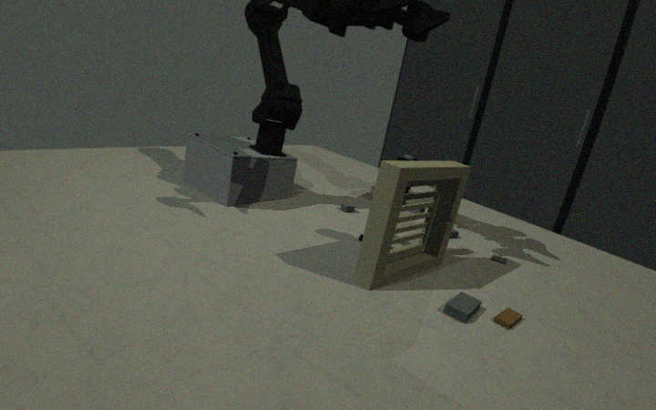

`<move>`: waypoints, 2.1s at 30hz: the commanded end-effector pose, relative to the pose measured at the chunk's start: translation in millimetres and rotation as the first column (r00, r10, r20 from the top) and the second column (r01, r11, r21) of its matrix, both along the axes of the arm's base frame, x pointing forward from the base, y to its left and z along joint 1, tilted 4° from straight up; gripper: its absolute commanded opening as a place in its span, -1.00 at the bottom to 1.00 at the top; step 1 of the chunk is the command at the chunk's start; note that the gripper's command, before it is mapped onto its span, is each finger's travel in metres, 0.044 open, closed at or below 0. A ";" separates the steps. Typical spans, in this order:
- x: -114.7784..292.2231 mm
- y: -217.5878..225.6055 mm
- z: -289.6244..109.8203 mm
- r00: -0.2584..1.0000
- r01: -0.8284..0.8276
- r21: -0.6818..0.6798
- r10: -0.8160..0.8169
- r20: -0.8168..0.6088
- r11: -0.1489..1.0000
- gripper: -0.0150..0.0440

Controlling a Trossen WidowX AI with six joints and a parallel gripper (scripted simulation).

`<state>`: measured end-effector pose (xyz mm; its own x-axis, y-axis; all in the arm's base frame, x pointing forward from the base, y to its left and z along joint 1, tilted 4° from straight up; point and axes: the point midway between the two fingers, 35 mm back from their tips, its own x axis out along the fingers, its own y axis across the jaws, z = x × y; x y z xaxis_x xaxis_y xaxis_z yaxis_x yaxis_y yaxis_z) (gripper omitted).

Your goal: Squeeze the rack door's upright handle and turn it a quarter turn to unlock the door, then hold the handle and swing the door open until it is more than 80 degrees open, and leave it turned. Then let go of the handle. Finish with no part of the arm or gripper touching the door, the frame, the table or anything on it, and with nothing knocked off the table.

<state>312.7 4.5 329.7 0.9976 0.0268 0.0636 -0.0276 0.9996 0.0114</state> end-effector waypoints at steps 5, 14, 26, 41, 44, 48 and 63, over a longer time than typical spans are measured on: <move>12.2 4.9 -12.5 0.995 -0.016 0.008 0.017 -0.103 1.000 0.51; 35.3 18.5 -47.2 0.931 -0.049 0.028 0.056 -0.361 0.998 0.51; 47.9 38.8 -94.2 0.750 -0.078 0.048 0.091 -0.655 0.996 0.51; 38.1 59.5 -143.3 0.402 -0.093 0.057 0.090 -0.911 0.994 0.51; 33.4 63.0 -151.1 0.319 -0.094 0.056 0.083 -0.944 0.994 0.51; 26.1 67.2 -160.0 0.206 -0.095 0.052 0.071 -0.976 0.994 0.51; 10.7 74.4 -174.6 -0.010 -0.096 0.040 0.039 -0.999 0.995 0.51</move>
<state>323.3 77.5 156.4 0.0590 0.0684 -0.9959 -0.0878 0.9941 0.0631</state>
